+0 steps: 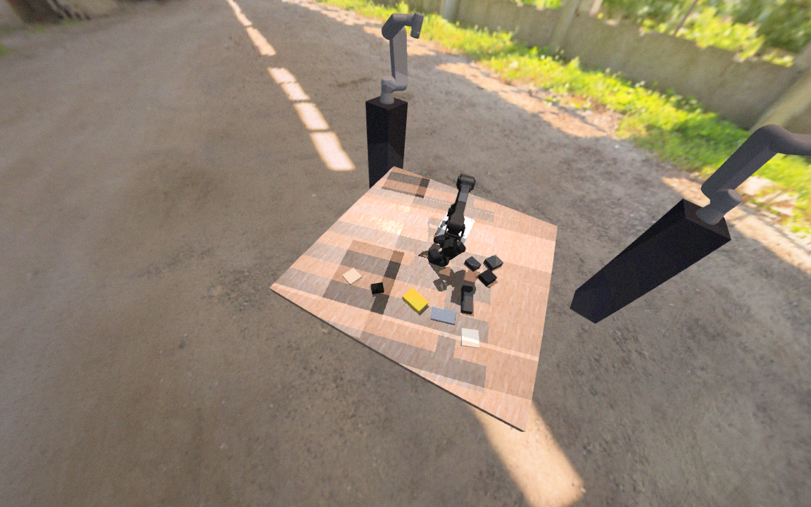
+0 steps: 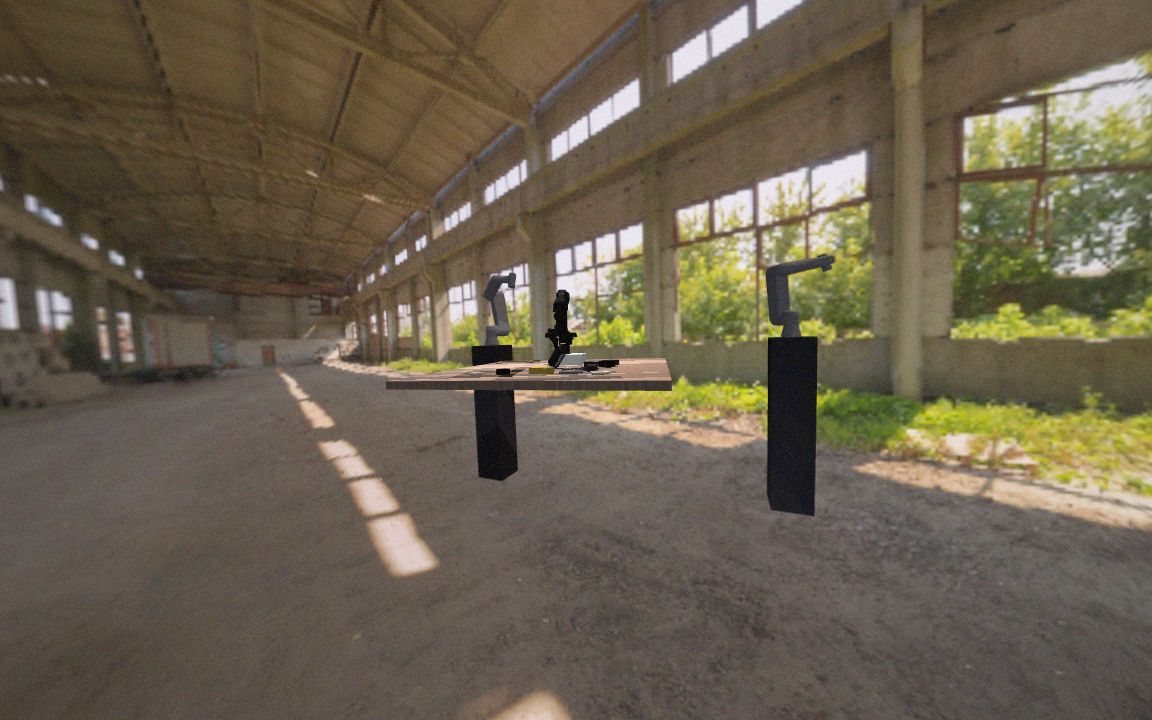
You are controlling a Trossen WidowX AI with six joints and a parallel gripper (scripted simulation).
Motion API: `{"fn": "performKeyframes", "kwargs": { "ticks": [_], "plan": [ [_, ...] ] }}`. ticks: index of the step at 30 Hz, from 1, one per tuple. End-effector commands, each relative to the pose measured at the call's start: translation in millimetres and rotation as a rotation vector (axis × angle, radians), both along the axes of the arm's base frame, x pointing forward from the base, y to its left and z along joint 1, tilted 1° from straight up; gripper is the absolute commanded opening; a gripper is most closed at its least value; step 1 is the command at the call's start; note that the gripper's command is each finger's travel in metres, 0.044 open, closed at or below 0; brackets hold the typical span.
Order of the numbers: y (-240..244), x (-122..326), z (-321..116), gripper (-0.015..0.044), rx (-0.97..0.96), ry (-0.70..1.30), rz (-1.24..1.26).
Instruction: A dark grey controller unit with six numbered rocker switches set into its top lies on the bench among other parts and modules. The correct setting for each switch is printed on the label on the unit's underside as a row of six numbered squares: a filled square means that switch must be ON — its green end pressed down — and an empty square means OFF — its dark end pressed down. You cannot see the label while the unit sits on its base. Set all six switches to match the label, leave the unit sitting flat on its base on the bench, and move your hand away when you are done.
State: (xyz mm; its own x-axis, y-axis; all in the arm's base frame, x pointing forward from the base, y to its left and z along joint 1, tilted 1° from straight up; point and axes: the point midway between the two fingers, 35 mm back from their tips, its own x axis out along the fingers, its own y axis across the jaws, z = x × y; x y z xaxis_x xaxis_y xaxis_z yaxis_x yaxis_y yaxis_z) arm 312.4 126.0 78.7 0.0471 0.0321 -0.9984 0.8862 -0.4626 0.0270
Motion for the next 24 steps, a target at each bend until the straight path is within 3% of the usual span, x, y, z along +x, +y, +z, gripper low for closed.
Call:
{"fn": "performKeyframes", "kwargs": {
  "ticks": [1,24],
  "plan": [
    [1,0,-8,0.0338,-0.011,0.02,-0.005],
    [12,6,-20,0.0338,-0.01,0.02,-0.005]
  ]
}}
